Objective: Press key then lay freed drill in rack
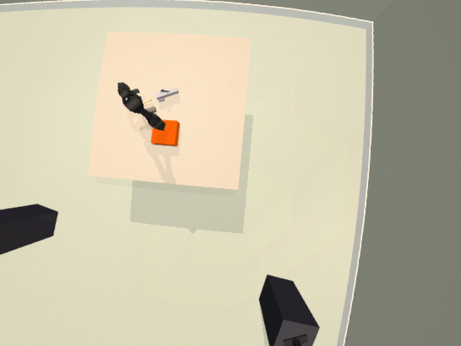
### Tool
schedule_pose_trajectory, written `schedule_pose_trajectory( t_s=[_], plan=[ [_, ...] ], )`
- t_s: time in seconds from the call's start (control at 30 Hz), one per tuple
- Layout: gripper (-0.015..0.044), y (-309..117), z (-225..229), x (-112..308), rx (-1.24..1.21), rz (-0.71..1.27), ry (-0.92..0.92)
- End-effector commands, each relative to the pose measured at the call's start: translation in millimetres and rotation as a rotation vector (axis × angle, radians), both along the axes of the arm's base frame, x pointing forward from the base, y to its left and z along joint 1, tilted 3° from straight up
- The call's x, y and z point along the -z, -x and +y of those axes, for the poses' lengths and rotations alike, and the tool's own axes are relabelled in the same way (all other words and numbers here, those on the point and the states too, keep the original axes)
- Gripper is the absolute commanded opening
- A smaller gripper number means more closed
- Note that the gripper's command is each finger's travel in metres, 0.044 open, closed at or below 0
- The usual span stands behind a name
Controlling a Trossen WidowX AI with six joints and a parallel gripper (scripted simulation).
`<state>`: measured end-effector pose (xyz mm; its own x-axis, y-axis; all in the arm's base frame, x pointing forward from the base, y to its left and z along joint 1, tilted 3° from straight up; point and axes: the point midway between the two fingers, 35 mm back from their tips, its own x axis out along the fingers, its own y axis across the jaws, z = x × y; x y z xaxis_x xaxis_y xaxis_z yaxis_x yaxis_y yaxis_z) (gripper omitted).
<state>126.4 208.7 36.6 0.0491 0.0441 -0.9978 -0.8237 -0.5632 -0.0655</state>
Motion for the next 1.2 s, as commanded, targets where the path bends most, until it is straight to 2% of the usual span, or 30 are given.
schedule_pose_trajectory(
  t_s=[0.0,0.57,1.17],
  plan=[
    [0.0000,6.5,-2.7,0.6,0.003,-0.006,-0.003],
    [0.0000,39.2,-16.9,4.6,0.003,-0.003,-0.002],
    [0.0000,38.4,-16.0,30.8,0.003,-0.003,-0.002]
  ],
)
